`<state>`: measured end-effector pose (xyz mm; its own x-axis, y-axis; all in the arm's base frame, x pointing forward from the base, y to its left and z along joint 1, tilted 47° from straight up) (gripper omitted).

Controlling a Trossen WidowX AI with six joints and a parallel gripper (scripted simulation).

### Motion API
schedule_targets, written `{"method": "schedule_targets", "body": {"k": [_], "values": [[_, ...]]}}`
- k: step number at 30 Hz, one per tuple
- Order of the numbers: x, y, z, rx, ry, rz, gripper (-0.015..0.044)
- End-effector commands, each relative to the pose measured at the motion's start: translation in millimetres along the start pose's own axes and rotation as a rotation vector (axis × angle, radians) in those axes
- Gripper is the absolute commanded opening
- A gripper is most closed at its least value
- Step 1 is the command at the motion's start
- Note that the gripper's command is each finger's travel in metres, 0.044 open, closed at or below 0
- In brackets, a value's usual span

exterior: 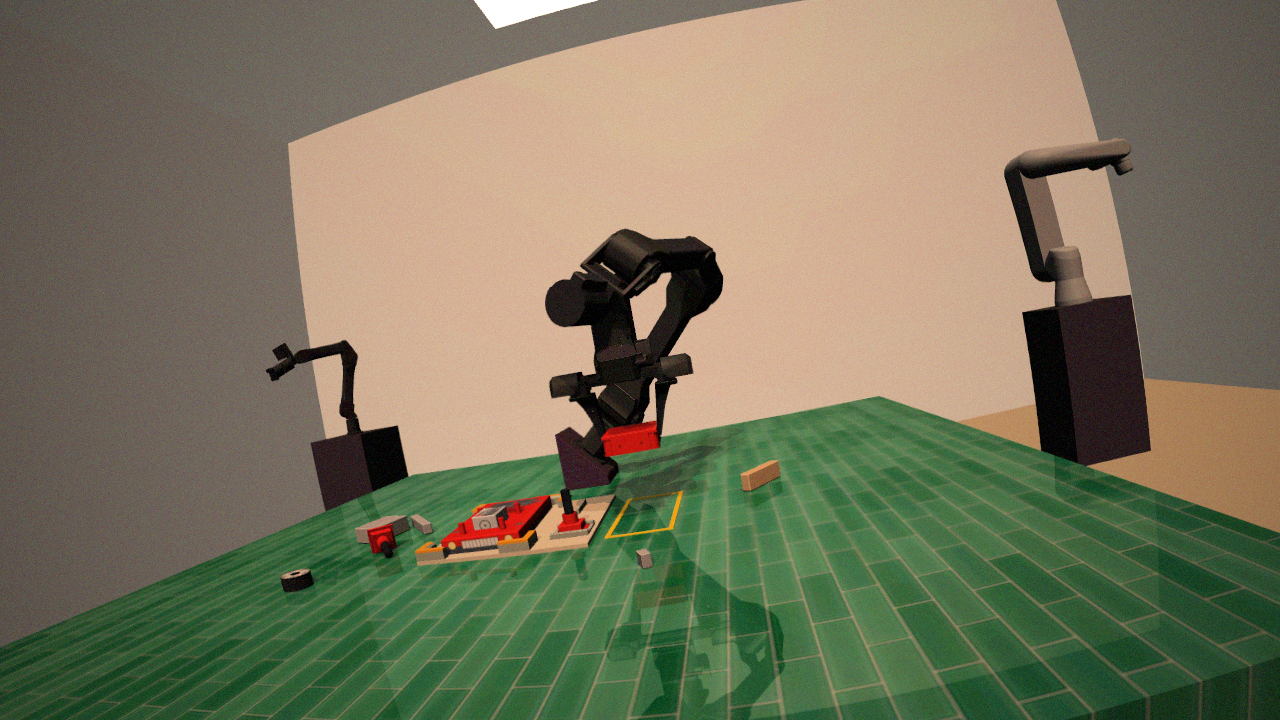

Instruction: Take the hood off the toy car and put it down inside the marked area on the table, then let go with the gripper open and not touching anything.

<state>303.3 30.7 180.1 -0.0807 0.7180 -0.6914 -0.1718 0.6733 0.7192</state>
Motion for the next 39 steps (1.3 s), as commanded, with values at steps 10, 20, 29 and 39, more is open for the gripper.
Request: {"method": "schedule_targets", "body": {"k": [10,20,29,39], "values": [[9.0,0.2,0.7,0.004,-0.003,0.003,0.0],[15.9,0.1,1.2,0.004,-0.003,0.002,0.0],[22.1,0.0,1.5,0.004,-0.003,0.002,0.0],[29.0,0.1,1.8,0.004,-0.003,0.002,0.0]]}}
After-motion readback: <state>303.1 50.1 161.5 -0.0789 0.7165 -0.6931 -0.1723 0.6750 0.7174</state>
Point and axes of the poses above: the point midway between the two fingers, 35 mm back from their tips, its own x axis out along the fingers, its own y axis across the jaws, z = x × y, the point moved 4 cm from there along -x, back along the fingers, and after that the axes turned 1 degree about -x, right-handed, at the moved point
